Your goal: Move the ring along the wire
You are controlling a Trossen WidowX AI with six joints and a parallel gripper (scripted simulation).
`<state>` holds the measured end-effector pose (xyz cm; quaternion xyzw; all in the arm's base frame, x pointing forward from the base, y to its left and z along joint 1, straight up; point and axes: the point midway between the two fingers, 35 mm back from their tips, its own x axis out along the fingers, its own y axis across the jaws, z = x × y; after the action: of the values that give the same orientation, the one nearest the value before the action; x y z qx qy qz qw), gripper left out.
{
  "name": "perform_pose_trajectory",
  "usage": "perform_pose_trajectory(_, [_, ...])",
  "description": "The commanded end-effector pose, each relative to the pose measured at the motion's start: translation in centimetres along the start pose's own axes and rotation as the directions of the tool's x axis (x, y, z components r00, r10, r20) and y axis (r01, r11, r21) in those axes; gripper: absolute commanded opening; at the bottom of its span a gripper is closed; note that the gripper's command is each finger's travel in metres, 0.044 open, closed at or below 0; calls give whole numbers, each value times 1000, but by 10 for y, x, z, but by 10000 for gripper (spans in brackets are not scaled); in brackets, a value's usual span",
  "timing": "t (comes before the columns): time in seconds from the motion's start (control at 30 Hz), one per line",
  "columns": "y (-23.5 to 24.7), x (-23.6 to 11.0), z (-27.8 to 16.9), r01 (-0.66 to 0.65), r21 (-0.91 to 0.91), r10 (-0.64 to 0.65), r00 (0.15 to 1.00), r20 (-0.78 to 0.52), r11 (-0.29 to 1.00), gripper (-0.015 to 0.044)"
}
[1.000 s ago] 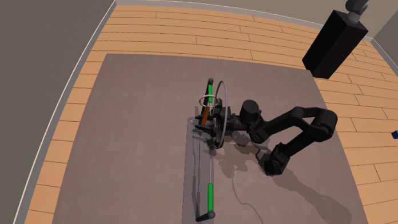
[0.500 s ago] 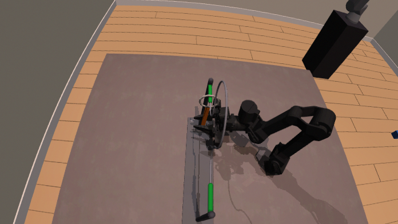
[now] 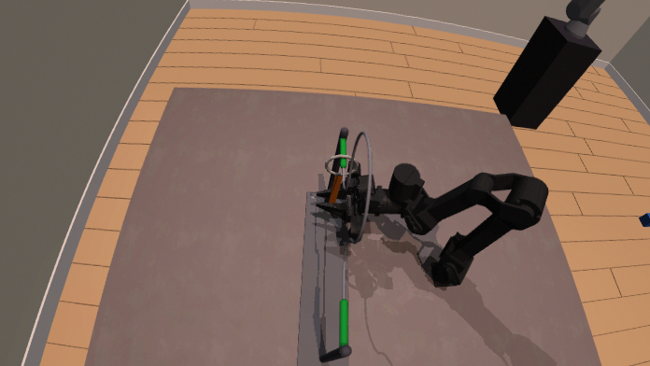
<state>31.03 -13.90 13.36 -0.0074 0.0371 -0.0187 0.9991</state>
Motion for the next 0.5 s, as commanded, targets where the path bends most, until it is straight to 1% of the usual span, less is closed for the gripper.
perform_pose_trajectory(0.0, [0,0,0,0,0,0,1000,0,1000,29])
perform_pose_trajectory(0.23, [0,0,0,0,0,0,1000,0,1000,-150])
perform_pose_trajectory(0.47, [0,0,1,0,0,0,1000,0,1000,-150])
